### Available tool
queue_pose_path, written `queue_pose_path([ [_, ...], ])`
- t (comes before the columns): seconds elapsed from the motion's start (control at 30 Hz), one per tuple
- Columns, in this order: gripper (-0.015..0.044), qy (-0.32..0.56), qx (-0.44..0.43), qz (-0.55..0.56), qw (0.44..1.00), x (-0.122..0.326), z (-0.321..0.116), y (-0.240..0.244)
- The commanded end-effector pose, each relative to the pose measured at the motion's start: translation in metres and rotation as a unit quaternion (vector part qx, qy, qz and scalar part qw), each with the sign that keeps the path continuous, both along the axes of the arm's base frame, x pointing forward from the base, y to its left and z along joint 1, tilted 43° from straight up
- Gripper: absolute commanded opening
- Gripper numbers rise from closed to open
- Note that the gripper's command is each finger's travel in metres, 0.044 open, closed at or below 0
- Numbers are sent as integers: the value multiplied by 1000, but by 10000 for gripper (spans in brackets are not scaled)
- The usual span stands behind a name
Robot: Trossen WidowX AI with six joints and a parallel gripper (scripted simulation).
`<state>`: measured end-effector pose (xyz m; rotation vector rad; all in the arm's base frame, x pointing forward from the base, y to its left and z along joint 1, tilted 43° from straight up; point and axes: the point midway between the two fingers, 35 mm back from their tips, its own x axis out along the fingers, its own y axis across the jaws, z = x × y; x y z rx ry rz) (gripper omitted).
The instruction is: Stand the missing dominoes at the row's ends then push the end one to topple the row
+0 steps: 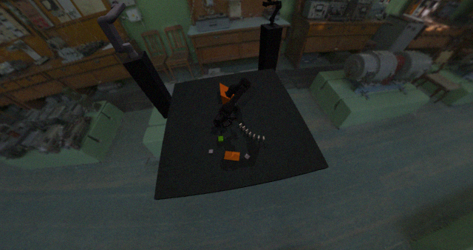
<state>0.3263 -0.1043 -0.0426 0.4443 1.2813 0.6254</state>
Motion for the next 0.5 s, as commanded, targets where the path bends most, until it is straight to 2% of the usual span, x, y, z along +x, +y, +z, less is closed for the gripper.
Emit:
queue_pose_path([
  [0.0, 440, 5, 6, -1, 1000, -1, -6, 8],
  [0.37, 440, 5, 6, -1, 1000, 0, -12, 13],
  [0.47, 361, 5, 6, -1, 1000, 0, -12, 13],
])
